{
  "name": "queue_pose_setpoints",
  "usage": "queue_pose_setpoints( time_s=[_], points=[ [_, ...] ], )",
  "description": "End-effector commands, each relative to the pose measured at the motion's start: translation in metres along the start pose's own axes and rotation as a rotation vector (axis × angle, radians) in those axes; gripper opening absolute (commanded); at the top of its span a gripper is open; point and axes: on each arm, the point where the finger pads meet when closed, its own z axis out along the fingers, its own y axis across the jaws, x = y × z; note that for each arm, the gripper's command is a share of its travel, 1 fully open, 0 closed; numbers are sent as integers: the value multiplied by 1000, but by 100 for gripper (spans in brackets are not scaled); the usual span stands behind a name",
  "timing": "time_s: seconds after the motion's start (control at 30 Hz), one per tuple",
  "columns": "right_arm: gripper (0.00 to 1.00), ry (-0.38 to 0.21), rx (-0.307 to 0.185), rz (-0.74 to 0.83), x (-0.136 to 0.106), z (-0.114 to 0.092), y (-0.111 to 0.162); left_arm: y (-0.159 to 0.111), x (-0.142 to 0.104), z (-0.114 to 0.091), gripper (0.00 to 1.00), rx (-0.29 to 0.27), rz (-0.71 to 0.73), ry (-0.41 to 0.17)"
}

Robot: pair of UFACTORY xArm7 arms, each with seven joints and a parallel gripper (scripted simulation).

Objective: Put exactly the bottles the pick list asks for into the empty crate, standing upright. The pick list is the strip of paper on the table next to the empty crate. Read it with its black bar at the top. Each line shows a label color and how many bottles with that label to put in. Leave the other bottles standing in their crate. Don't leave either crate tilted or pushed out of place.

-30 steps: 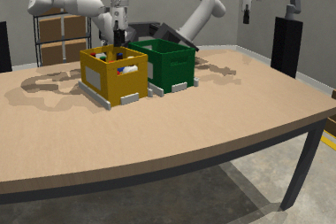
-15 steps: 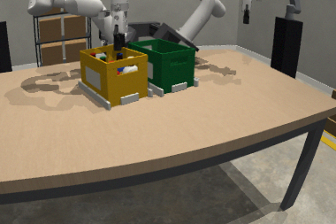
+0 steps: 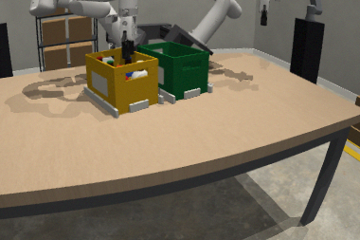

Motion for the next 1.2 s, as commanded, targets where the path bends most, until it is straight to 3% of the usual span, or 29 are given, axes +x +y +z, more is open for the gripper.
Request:
queue_pose_setpoints(
  time_s=[0.0, 0.63, 1.03, 1.07, 1.17],
  points=[
    [65, -2, 2, 0, -1, 4, -1, 0, 1, -1, 100, -1, -1, 3],
    [65, -2, 2, 0, -1, 27, -1, 0, 1, -1, 100, -1, -1, 3],
    [65, -2, 2, 0, -1, 28, -1, 0, 1, -1, 100, -1, -1, 3],
    [0, -2, 2, 0, -1, 24, -1, 0, 1, -1, 100, -1, -1, 3],
    [0, -2, 2, 0, -1, 24, -1, 0, 1, -1, 100, -1, -1, 3]
  ],
)
